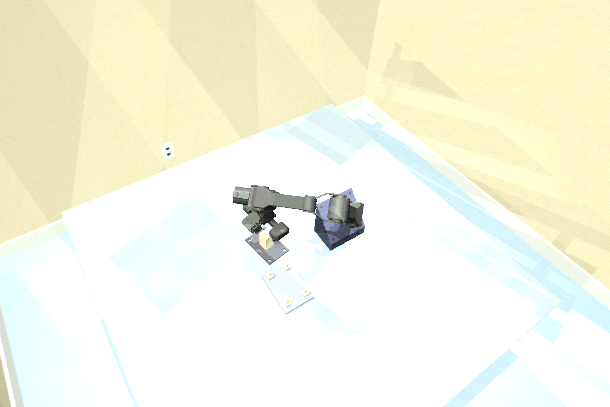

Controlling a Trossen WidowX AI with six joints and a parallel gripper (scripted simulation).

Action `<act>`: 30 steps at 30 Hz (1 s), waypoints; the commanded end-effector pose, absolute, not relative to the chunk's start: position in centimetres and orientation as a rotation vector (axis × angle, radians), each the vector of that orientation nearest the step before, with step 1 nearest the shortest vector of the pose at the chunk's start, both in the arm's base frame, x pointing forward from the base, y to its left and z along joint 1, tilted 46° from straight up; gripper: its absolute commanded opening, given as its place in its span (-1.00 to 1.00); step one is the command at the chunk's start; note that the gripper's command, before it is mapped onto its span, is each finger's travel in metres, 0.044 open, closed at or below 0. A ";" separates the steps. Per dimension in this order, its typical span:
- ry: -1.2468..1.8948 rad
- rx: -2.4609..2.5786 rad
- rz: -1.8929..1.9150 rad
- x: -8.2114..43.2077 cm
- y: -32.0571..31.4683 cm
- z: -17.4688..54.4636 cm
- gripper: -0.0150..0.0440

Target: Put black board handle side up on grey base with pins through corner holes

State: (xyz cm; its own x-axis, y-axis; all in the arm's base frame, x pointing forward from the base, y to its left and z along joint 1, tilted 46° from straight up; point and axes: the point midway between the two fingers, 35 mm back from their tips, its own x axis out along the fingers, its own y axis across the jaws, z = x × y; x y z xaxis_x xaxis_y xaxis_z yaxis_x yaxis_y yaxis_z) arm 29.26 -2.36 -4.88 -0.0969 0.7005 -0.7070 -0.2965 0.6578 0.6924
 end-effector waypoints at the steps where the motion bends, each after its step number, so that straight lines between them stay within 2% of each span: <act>1: 1.444 0.371 0.869 29.1 -1.8 -5.4 1.00; 30: 1.442 0.374 0.872 28.6 1.6 -8.5 1.00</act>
